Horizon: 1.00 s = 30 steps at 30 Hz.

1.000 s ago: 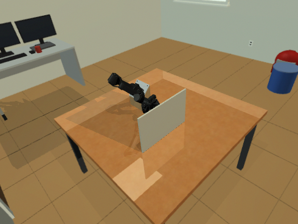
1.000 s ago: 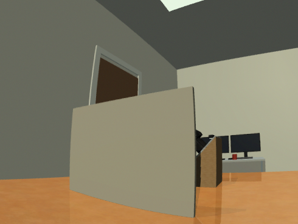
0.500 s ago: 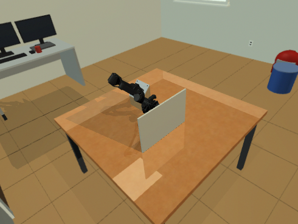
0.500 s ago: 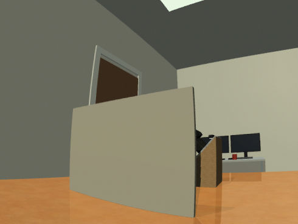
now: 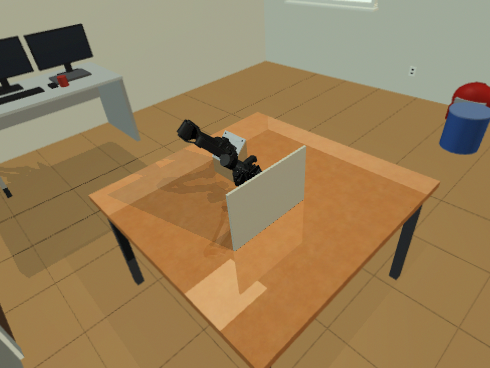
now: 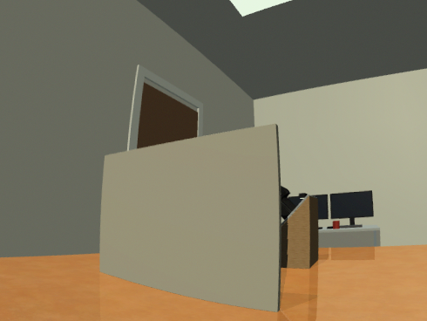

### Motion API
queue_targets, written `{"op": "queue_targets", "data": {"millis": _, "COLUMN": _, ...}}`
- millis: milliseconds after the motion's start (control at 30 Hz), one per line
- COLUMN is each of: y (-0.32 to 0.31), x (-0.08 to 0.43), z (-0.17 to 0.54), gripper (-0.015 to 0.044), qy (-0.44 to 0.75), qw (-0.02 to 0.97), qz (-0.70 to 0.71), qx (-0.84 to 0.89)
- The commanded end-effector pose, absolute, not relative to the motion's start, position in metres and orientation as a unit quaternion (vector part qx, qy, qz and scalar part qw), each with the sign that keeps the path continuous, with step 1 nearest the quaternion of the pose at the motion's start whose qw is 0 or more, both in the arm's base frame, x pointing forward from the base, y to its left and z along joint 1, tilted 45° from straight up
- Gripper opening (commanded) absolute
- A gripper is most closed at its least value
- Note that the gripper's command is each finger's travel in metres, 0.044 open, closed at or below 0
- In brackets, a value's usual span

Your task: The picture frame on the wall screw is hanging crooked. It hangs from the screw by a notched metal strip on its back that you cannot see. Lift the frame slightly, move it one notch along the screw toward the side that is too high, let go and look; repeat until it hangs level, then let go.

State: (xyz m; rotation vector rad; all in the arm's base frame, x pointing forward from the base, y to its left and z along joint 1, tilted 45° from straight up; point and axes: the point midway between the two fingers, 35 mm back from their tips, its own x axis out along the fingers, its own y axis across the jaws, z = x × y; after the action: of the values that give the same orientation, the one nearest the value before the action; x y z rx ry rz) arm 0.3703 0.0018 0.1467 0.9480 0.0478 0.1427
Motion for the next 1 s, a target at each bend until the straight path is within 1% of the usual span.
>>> {"op": "queue_targets", "data": {"millis": 0, "y": 0.0023, "x": 0.3703, "z": 0.1475, "gripper": 0.0, "qy": 0.023, "qw": 0.887, "qz": 0.068, "qx": 0.457}}
{"op": "queue_targets", "data": {"millis": 967, "y": 0.0077, "x": 0.3695, "z": 0.155, "gripper": 0.0, "qy": 0.023, "qw": 0.886, "qz": 0.068, "qx": 0.457}}
